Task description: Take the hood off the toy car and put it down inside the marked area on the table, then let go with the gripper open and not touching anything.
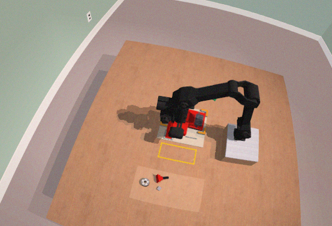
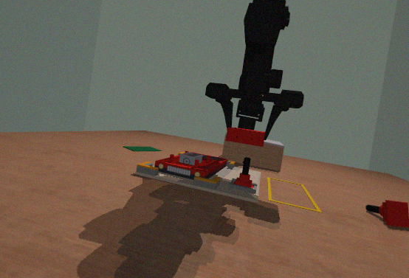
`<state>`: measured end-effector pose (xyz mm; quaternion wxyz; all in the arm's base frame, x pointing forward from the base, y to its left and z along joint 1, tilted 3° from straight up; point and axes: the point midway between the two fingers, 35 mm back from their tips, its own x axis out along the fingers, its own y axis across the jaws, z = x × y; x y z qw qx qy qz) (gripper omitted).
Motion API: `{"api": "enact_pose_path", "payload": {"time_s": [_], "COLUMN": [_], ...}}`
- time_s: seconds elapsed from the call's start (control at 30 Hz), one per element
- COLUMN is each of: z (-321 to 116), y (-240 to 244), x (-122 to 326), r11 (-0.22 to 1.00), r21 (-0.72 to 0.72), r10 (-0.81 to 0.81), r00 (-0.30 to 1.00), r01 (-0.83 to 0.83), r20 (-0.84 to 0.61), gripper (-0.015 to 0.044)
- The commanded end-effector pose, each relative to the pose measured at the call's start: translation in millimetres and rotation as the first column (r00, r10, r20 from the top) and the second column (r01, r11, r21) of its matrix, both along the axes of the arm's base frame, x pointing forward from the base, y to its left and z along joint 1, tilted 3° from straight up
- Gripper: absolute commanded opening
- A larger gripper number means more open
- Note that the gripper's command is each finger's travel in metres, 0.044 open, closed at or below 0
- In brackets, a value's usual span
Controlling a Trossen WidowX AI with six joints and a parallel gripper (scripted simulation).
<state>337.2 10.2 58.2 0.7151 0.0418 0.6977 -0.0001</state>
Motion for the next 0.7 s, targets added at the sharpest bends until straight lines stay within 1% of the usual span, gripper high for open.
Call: {"api": "enact_pose_path", "payload": {"time_s": [0.0,0.5,0.67], "z": [5,12,13], "y": [23,96,102], "x": [-4,-24,-27], "r11": [1.000,0.999,0.999], "r21": [0.000,0.000,0.000], "r10": [-0.010,-0.040,-0.043], "r00": [1.000,0.999,0.999], "r01": [0.010,0.040,0.043], "r20": [0.005,0.008,0.008], "gripper": [0.0000,0.0000,0.0000]}}
